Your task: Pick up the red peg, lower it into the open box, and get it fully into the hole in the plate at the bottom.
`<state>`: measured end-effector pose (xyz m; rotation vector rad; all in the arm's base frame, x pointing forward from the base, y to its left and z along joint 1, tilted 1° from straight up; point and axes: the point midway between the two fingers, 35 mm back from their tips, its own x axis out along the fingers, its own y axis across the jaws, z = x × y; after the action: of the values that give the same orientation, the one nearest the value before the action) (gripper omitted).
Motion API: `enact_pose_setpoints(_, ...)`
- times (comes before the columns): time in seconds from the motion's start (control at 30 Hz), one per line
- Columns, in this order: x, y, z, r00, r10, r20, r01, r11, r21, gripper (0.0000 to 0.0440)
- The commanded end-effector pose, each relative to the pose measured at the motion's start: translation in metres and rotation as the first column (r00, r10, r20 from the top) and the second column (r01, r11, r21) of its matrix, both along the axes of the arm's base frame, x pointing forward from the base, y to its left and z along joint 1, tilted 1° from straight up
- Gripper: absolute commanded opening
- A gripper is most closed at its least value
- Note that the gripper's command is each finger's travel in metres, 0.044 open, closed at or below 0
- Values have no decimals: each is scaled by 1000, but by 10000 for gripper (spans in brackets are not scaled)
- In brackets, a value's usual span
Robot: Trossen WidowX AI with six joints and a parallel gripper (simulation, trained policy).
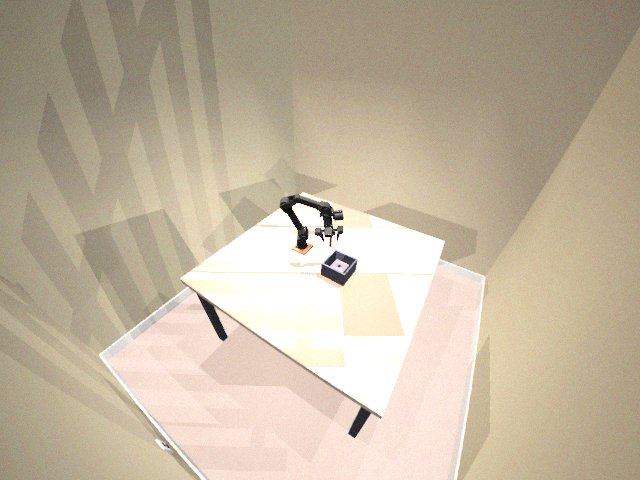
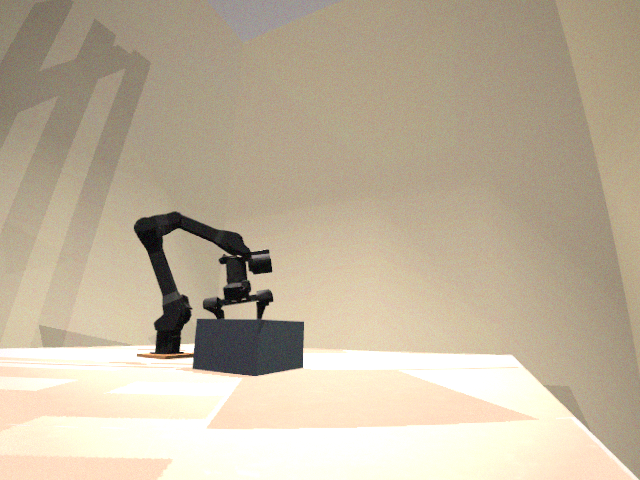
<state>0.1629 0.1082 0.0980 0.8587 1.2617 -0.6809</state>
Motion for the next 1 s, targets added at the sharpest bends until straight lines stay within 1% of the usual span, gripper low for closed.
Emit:
enact_pose_setpoints(0.0,-2,9,-26,1000,10,-12,-10,1000,18,440)
enact_pose_setpoints(0.17,-1,17,-45,1000,6,0,-6,999,49,434)
enact_pose_setpoints(0.23,-1,18,-51,1000,-2,-1,2,998,59,419)
enact_pose_setpoints(0.3,-2,19,-56,1000,-13,-8,14,998,68,379)
enact_pose_setpoints(0.43,-6,18,-62,999,-24,-41,28,997,79,274)
enact_pose_setpoints(0.77,-8,21,-59,995,-3,-100,16,991,130,15)
enact_pose_setpoints(0.8,-7,21,-59,995,-2,-105,16,991,134,0)
enact_pose_setpoints(0.83,-7,21,-59,994,-1,-108,16,990,138,0)
enact_pose_setpoints(0.97,2,19,-47,998,21,-56,-14,992,128,0)
